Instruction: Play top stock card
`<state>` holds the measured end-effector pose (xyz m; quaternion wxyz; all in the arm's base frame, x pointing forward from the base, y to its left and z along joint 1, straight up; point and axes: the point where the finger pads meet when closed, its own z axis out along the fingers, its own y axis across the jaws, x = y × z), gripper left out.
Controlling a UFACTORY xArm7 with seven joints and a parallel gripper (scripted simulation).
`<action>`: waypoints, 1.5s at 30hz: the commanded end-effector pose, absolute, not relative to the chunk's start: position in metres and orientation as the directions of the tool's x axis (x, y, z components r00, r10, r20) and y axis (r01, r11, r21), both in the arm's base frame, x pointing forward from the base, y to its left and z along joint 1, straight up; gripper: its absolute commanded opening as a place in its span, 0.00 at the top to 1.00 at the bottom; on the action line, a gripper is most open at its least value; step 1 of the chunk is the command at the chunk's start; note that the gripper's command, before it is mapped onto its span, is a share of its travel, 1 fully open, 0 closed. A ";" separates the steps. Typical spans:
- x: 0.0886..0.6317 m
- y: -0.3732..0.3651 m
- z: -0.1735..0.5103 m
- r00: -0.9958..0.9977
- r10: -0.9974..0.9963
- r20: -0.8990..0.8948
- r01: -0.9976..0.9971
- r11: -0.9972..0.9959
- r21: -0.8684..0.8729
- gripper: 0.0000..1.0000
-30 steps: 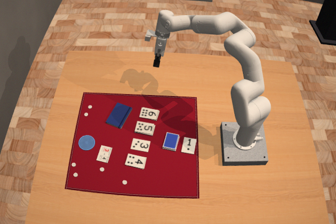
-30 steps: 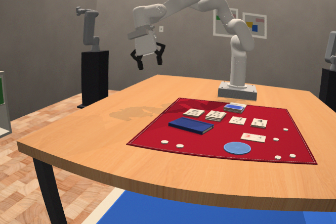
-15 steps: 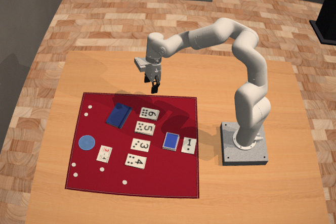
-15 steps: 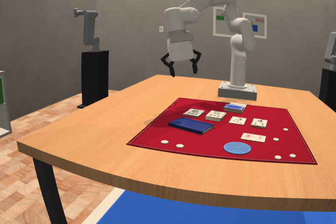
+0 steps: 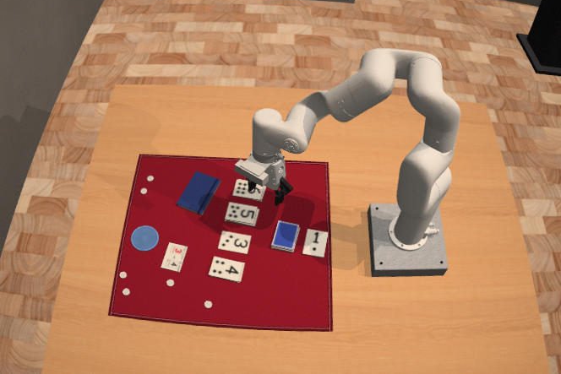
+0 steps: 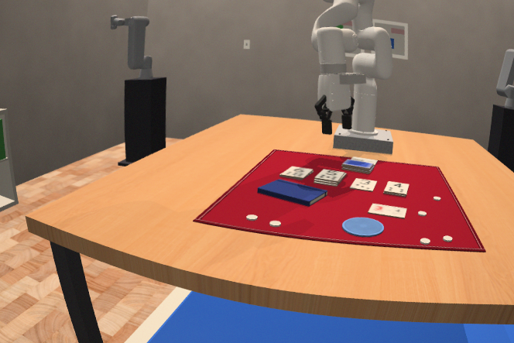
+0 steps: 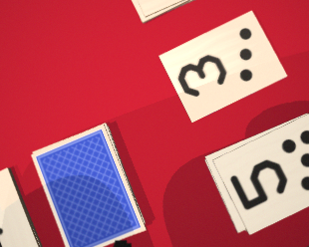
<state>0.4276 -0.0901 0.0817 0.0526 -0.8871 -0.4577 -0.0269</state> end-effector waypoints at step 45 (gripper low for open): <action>0.365 -0.019 0.052 -0.214 0.977 0.007 0.977 0.214 0.005 0.00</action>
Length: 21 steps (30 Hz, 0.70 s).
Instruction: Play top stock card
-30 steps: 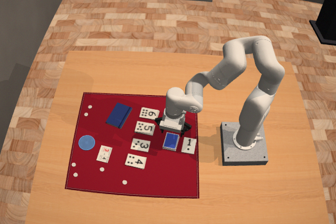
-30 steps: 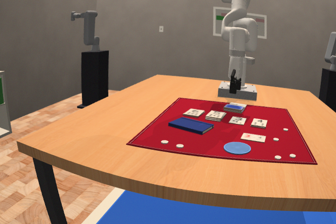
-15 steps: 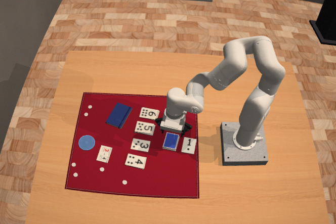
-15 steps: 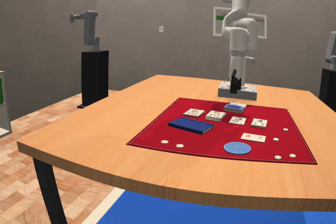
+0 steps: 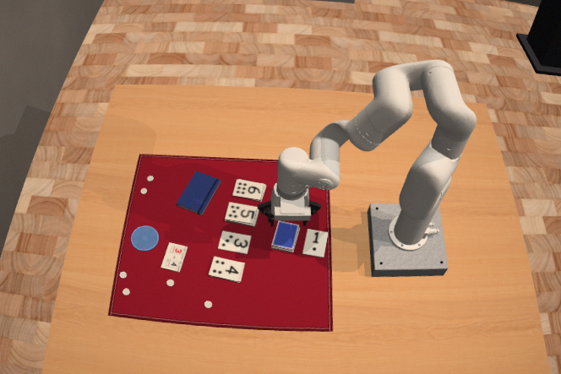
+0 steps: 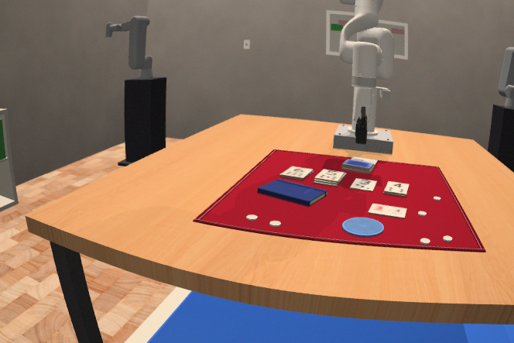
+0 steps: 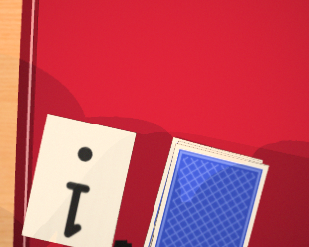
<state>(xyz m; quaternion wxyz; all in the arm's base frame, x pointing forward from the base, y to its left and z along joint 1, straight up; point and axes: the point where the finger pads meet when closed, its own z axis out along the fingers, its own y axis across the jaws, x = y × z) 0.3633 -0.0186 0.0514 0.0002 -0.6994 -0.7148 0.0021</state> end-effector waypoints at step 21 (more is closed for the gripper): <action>0.365 -0.018 0.052 -0.932 0.361 -0.018 0.362 0.932 -0.031 0.00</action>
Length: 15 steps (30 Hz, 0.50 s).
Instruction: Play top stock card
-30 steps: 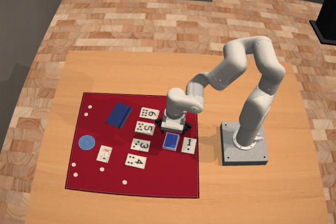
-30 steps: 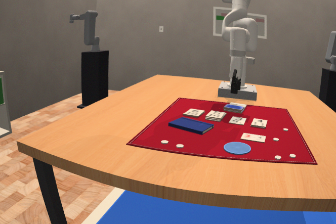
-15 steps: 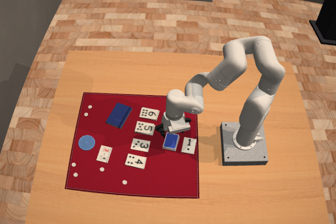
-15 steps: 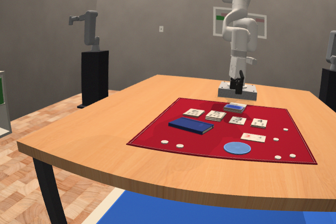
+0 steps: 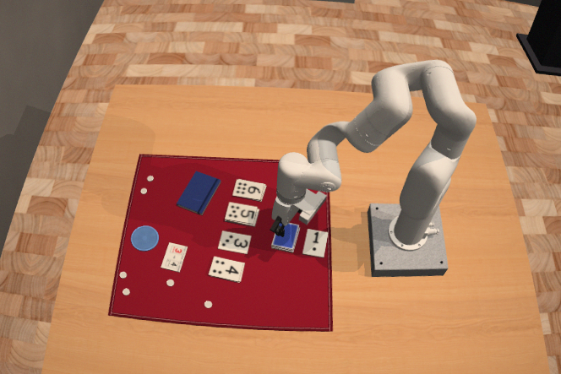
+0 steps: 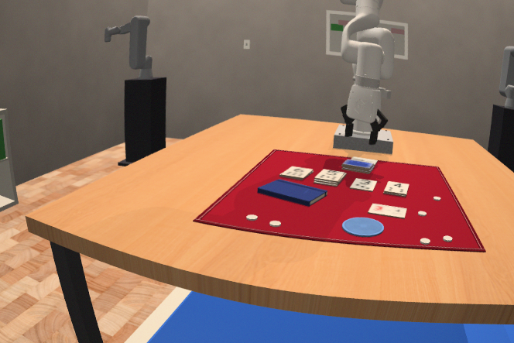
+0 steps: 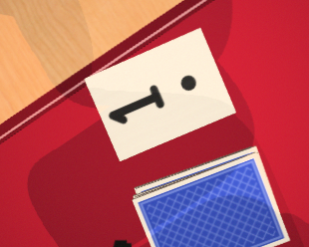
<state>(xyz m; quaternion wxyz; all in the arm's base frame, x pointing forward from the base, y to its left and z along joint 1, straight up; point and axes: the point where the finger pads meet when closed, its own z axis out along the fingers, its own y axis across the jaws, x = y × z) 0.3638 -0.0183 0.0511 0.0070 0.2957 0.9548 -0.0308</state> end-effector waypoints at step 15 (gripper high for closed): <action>0.366 -0.018 0.052 -0.952 -0.305 0.003 -0.305 0.950 -0.071 0.00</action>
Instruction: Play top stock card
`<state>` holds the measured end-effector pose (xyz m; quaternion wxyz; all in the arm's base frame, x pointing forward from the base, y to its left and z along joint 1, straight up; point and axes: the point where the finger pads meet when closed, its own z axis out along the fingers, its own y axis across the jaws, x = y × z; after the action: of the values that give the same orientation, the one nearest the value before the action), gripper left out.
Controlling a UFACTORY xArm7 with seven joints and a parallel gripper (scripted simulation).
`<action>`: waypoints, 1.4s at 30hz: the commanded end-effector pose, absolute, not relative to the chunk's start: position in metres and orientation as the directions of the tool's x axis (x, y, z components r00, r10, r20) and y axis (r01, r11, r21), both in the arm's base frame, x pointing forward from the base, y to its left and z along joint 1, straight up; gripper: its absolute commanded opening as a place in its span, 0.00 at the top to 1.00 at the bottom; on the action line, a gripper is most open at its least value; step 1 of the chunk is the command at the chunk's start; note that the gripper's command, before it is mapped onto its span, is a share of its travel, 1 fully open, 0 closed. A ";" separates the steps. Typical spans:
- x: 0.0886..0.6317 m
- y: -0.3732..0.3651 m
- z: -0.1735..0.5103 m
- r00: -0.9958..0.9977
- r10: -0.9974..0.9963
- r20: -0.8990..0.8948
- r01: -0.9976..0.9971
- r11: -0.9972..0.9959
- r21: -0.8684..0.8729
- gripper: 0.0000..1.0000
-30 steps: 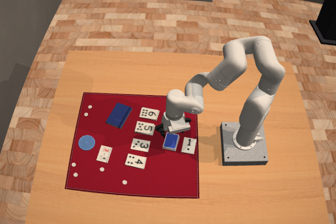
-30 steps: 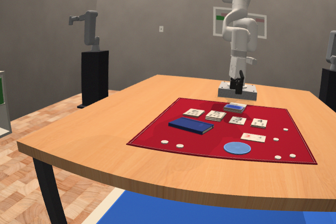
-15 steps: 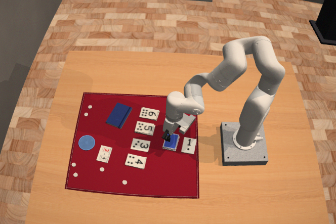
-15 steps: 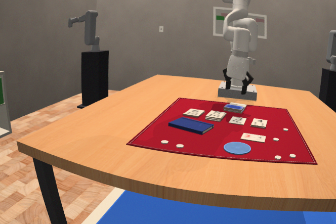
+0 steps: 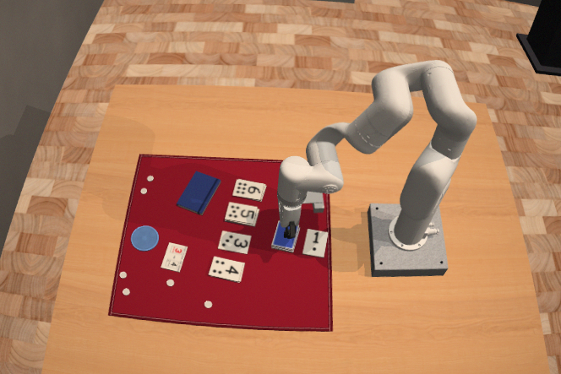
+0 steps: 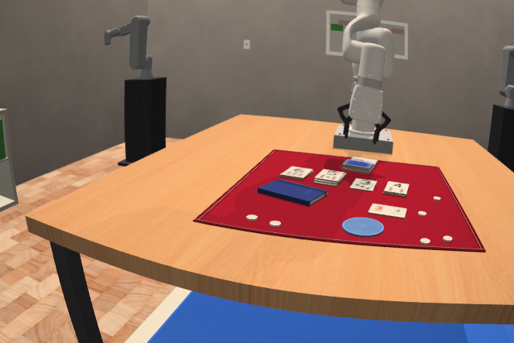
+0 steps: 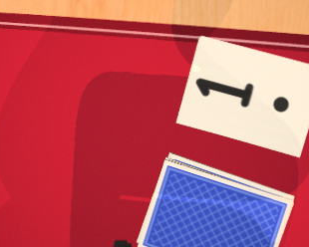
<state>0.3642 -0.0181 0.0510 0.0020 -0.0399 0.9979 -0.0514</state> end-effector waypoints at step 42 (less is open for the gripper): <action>0.366 -0.018 0.035 -0.236 -0.972 -0.008 -0.972 0.236 0.000 0.13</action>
<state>0.3642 -0.0177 0.0371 0.0016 -0.6181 0.7861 0.0040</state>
